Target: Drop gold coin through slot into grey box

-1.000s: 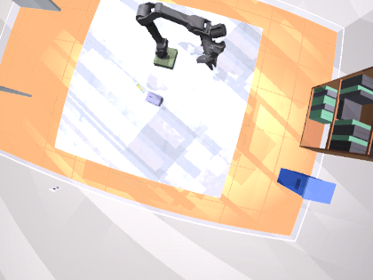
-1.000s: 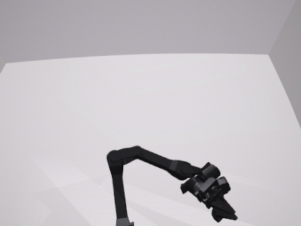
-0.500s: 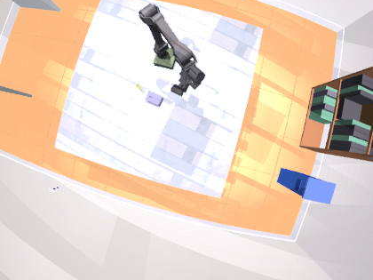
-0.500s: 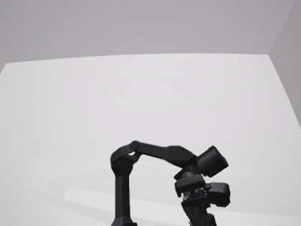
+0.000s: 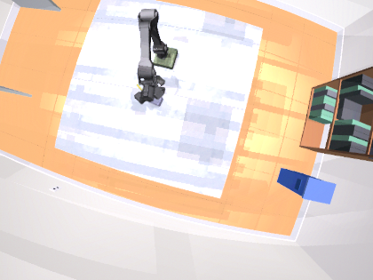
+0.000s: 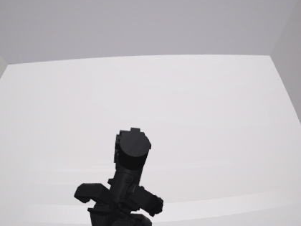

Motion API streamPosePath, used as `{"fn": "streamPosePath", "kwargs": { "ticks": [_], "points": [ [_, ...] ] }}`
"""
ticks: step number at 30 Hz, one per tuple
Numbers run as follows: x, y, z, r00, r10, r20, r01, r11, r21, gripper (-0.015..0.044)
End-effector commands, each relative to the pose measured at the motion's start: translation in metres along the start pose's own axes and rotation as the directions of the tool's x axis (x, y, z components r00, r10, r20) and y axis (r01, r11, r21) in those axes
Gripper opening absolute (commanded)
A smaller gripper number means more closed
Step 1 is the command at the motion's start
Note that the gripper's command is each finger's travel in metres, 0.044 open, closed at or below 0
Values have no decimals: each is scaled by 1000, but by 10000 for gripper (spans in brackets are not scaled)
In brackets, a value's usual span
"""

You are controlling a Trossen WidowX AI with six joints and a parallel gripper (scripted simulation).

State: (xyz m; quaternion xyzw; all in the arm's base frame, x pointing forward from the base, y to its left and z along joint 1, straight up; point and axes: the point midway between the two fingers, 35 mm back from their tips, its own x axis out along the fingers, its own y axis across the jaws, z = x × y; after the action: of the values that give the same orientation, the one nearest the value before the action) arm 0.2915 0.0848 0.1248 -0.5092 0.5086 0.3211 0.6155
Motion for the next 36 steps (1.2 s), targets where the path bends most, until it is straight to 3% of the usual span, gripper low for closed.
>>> {"fn": "streamPosePath", "kwargs": {
  "ticks": [1,10,36],
  "points": [
    [10,-12,-38,996,88,-19,-88,996,21,161],
    [19,-12,-130,963,267,35,-270,957,105,161],
    [78,3,-129,962,272,38,-274,956,108,161]
  ]
}}
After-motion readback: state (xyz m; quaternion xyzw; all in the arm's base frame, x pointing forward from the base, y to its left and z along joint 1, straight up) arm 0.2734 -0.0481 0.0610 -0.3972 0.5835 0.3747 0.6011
